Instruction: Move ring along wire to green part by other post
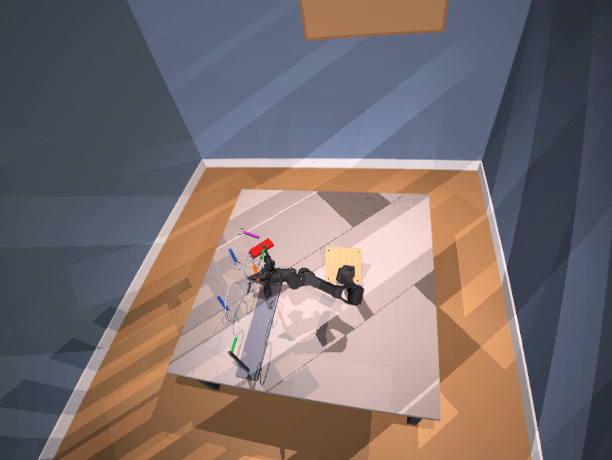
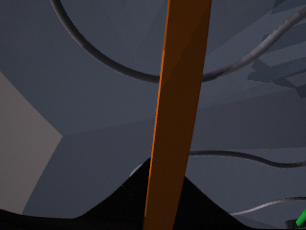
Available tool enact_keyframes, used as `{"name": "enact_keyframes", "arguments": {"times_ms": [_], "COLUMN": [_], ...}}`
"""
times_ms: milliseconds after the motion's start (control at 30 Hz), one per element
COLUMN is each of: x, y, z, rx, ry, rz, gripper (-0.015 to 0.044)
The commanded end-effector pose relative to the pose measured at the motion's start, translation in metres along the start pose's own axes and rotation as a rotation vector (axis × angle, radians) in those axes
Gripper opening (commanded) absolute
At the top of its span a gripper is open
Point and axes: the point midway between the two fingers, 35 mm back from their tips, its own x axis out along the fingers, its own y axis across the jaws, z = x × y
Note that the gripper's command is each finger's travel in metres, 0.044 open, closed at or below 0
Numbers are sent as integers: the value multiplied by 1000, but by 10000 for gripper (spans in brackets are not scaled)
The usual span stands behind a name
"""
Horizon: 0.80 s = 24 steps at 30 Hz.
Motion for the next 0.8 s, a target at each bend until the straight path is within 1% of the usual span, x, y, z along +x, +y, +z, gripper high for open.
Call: {"name": "enact_keyframes", "arguments": {"times_ms": [0,467,767], "x": [-1,-5,-13], "y": [-4,-37,-67], "z": [-2,-1,6], "rx": [6,-141,-312], "ry": [1,23,46], "rz": [6,-77,-175], "gripper": [-150,-150,-150]}}
